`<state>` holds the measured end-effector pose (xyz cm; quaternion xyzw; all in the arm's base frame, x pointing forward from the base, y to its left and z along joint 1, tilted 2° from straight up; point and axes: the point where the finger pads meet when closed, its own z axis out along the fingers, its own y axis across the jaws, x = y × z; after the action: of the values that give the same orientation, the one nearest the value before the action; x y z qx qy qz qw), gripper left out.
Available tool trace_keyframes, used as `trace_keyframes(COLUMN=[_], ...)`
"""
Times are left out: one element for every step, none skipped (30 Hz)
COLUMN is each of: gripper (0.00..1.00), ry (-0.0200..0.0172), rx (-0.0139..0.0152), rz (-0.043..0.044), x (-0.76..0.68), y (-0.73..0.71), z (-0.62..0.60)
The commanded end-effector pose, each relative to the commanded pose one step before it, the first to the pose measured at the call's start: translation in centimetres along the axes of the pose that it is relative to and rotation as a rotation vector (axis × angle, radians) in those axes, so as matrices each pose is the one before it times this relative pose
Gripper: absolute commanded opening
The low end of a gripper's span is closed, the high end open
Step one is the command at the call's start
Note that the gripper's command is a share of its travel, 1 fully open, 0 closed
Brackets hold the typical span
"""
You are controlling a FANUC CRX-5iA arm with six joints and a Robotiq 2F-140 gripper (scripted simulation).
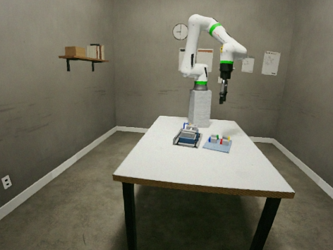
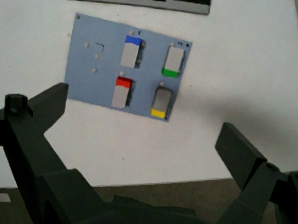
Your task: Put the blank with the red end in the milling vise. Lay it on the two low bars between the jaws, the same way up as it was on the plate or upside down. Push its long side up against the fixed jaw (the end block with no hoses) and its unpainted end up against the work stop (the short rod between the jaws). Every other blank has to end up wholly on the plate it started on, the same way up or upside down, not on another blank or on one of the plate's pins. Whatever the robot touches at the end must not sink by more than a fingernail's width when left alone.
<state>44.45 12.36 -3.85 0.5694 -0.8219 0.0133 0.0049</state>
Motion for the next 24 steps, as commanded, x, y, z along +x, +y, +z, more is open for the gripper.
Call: trace_keyframes(gripper=[1.0, 1.0, 1.0, 1.0, 1.0, 1.0, 1.0, 1.0, 1.0, 1.0, 1.0, 1.0, 1.0, 1.0, 1.0, 1.0, 1.0, 1.0, 1.0, 1.0, 1.0, 1.0, 1.0, 1.0], ry=[-0.00101, 0.0, 0.0, 0.0, 0.0, 0.0, 0.0, 0.0, 0.0, 0.0, 0.00001, -0.00001, -0.00001, -0.00001, -0.00001, -0.00001, -0.00001, -0.00001, -0.00001, -0.00001, -0.00001, -0.00001, -0.00001, -0.00001], rx=[0.00145, -0.00001, -0.00001, -0.00001, -0.00001, -0.00001, -0.00001, -0.00001, 0.0, 0.0, -0.00002, 0.00001, 0.00001, 0.00001, 0.00001, 0.00001, 0.00001, 0.00001, 0.00001, 0.00001, 0.00001, 0.00001, 0.00001, 0.00001], rz=[-0.00031, -0.00001, -0.00001, -0.00001, -0.00001, -0.00001, -0.00001, -0.00001, 0.0, 0.0, 0.0, 0.00001, 0.00001, 0.00001, 0.00001, 0.00001, 0.00001, 0.00001, 0.00001, 0.00001, 0.00001, 0.00001, 0.00001, 0.00001], x=[-0.151, -0.031, -0.031, -0.031, -0.031, -0.031, -0.031, -0.031, 0.0, 0.0, -0.016, -0.029, -0.029, -0.029, -0.029, -0.029, -0.029, -0.029, -0.029, -0.029, -0.029, -0.029, -0.029, -0.029], y=[-0.057, 0.003, 0.003, 0.003, 0.003, 0.003, 0.003, 0.003, 0.0, 0.0, 0.002, 0.002, 0.002, 0.002, 0.002, 0.002, 0.002, 0.002, 0.002, 0.002, 0.002, 0.002, 0.002, 0.002], z=[0.004, 0.025, 0.025, 0.025, 0.025, 0.025, 0.025, 0.025, 0.0, 0.0, 0.016, 0.025, 0.025, 0.025, 0.025, 0.025, 0.025, 0.025, 0.025, 0.025, 0.025, 0.025, 0.025, 0.025])
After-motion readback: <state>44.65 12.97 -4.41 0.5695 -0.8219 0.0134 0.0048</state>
